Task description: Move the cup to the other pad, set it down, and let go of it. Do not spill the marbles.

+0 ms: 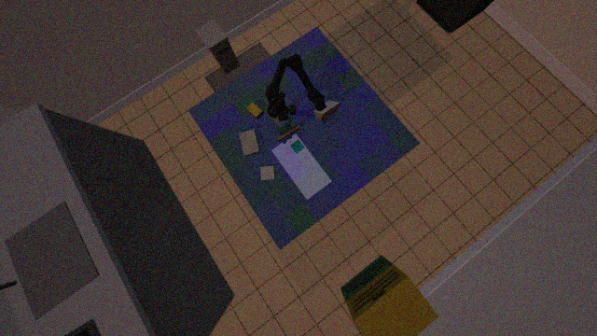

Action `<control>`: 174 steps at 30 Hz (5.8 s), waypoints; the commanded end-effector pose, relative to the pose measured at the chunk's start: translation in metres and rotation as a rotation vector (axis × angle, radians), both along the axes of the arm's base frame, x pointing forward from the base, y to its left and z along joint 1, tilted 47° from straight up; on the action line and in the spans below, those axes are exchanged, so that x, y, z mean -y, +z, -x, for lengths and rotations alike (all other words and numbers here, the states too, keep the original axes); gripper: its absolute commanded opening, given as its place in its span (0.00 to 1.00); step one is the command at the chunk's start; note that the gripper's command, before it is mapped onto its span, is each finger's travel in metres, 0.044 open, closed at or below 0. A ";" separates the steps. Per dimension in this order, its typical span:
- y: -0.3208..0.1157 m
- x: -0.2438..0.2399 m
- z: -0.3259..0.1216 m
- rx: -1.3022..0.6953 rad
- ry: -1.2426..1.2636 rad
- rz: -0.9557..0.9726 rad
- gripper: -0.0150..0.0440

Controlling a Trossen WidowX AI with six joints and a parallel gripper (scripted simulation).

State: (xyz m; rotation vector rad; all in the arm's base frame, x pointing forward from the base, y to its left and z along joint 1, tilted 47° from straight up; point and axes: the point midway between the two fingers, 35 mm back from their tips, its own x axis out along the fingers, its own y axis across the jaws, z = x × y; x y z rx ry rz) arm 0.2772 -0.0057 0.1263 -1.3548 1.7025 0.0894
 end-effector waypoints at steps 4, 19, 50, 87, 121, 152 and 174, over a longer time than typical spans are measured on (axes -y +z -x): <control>-0.002 -0.002 0.000 0.000 0.001 -0.001 0.25; -0.032 -0.031 -0.002 0.006 0.000 -0.007 0.25; -0.091 -0.085 -0.002 0.008 0.000 -0.011 0.25; -0.149 -0.145 -0.004 0.009 0.000 -0.016 0.25; -0.184 -0.159 -0.007 0.010 0.000 -0.018 0.25; -0.204 -0.140 -0.009 0.014 -0.007 -0.021 0.25; -0.199 -0.145 -0.009 0.013 -0.006 -0.021 0.50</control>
